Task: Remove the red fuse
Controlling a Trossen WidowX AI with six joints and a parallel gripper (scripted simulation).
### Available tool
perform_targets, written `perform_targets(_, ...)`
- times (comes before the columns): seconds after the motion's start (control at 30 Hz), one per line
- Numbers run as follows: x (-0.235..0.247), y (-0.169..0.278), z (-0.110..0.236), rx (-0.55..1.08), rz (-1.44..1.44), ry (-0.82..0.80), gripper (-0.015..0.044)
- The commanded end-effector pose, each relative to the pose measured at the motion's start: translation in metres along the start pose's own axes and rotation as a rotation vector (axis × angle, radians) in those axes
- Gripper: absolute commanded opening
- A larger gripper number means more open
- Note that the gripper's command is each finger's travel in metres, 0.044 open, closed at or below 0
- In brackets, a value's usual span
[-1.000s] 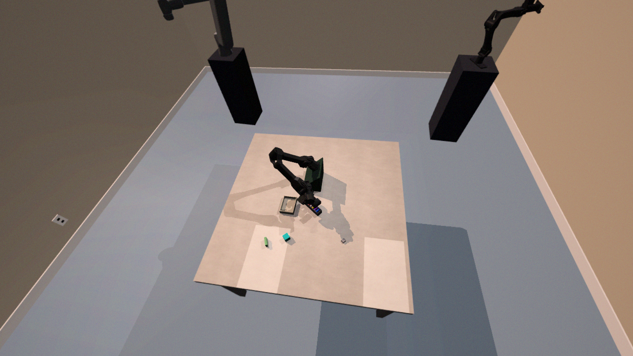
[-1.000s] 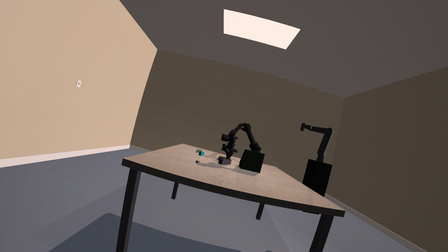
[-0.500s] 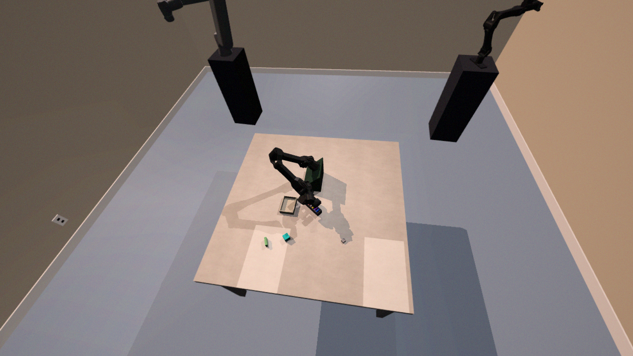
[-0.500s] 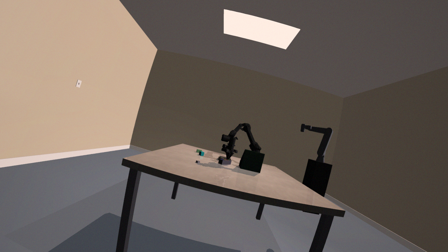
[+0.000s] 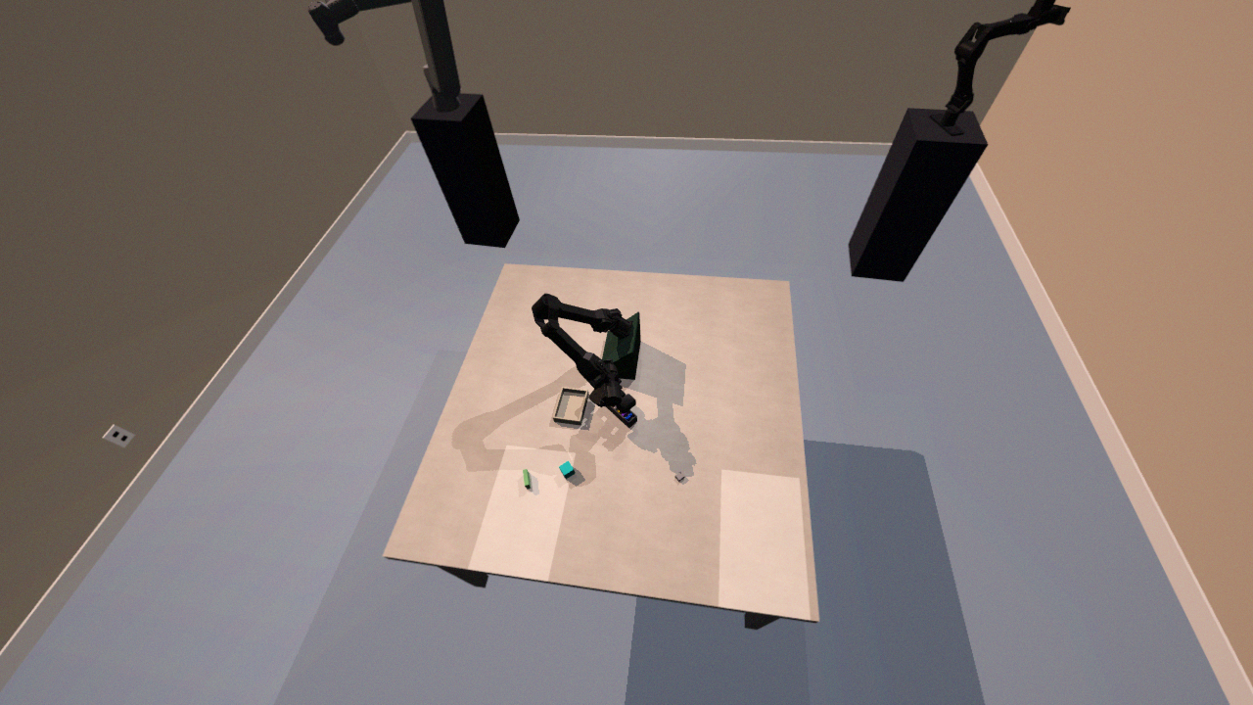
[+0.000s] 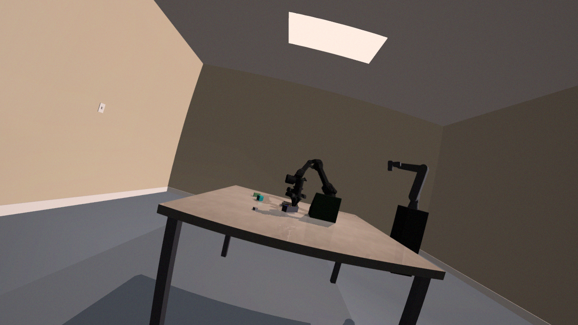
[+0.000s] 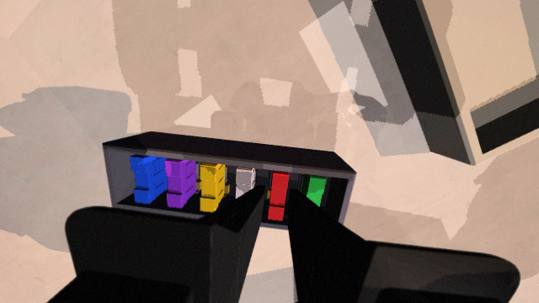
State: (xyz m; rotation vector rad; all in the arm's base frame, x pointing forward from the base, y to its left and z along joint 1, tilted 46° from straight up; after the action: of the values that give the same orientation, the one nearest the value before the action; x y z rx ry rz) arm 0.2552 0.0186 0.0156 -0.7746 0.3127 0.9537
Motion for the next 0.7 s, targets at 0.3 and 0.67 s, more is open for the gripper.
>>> perform_targets(0.3,0.0001,-0.0001,0.0002,0.000,0.000,0.000,0.0000)
perform_targets(0.67,0.0004,-0.0002,0.0042,0.000,0.000,-0.001,0.0000)
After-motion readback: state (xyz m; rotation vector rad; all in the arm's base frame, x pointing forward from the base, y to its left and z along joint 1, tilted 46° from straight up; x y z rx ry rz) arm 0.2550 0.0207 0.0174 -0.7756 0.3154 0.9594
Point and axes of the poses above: the point midway between the two fingers, 35 mm back from their tips, its own z axis back along the fingers, its own x axis across the jaws, y = z × x, the point moved 7 cm from there along z, back along the fingers, and after that the axes turned 1 degree about z, right-handed, at the moved point
